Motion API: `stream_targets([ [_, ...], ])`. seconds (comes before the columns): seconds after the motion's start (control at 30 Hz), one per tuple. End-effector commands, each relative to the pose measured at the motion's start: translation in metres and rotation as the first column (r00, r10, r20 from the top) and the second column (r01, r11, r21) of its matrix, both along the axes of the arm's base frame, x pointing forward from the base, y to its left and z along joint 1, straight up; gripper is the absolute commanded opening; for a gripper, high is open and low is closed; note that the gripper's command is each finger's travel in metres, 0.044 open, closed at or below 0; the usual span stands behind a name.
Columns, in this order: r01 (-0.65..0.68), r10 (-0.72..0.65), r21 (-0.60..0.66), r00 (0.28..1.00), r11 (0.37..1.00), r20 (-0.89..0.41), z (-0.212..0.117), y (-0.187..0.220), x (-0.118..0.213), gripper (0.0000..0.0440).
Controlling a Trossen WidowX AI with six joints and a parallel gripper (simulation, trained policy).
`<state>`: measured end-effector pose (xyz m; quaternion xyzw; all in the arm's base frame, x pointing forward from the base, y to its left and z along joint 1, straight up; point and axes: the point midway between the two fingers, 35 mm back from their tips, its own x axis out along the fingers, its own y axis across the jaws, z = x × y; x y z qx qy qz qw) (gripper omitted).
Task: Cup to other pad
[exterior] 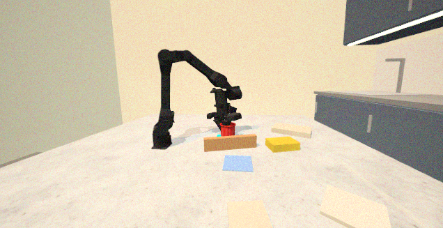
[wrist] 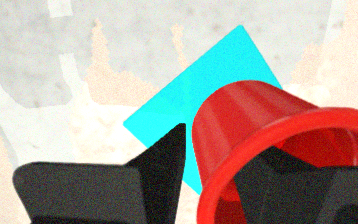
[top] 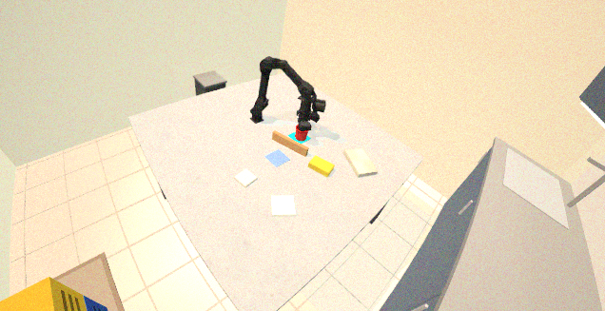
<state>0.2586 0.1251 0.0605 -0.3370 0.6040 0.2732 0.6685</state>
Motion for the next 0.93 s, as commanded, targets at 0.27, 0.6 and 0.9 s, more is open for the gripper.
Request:
stream_targets([
  [0.27,-0.004,0.0,0.077,0.999,0.997,0.047,0.015,0.002,-0.005,0.0161],
  [0.6,-0.009,-0.003,0.133,0.996,0.991,0.094,0.031,0.002,-0.008,0.0213],
  [0.9,-0.006,-0.02,0.177,0.99,0.984,0.141,0.05,0.001,-0.011,0.0275],
])
